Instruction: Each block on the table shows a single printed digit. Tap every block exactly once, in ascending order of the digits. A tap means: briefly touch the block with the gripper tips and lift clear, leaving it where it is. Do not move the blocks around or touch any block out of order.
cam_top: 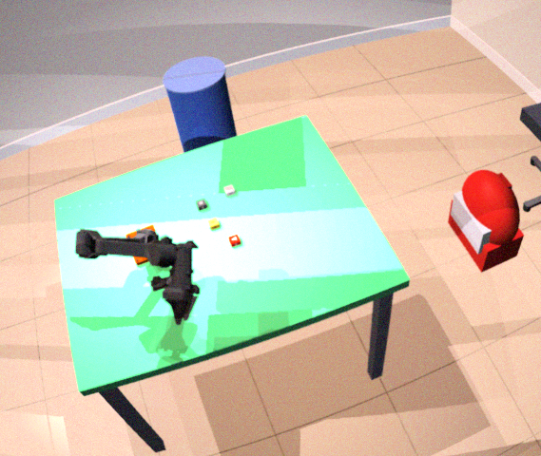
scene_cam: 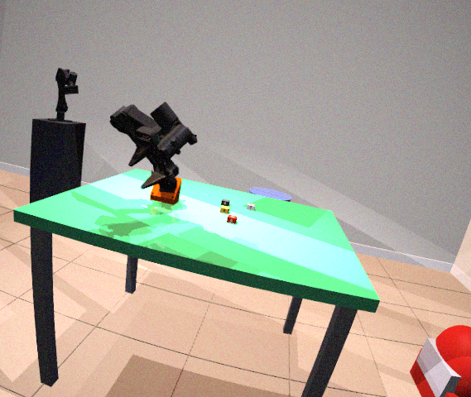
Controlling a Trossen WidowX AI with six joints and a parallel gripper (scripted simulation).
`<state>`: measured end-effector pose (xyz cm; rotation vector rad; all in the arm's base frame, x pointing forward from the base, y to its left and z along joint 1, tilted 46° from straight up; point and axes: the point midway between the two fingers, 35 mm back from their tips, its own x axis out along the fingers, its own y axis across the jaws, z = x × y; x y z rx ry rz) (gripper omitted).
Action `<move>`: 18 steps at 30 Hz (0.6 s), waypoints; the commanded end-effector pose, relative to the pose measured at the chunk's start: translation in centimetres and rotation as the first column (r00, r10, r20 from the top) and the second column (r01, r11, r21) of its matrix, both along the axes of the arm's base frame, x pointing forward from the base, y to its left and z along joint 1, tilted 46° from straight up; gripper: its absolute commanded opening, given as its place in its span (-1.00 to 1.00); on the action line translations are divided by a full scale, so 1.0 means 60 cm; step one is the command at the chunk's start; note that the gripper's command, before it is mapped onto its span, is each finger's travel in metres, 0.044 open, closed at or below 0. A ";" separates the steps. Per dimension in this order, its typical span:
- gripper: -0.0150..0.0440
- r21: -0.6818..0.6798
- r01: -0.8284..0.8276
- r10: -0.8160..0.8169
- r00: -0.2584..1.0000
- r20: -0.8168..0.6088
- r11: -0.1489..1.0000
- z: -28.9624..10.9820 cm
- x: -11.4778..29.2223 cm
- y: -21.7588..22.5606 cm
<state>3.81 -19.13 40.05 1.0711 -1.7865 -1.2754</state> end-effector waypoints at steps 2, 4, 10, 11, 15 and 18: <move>0.86 -0.026 -0.042 0.041 0.998 -0.040 0.999 -0.006 0.021 -0.010; 0.86 0.065 -0.145 0.157 0.952 -0.263 0.987 -0.014 0.098 -0.028; 0.86 0.268 -0.264 0.375 0.710 -0.596 0.926 -0.054 0.234 -0.033; 0.86 0.296 -0.273 0.402 0.665 -0.629 0.915 -0.061 0.251 -0.031; 0.86 0.398 -0.292 0.493 0.474 -0.729 0.870 -0.094 0.312 -0.019; 0.86 0.471 -0.290 0.548 0.314 -0.775 0.833 -0.122 0.352 -0.005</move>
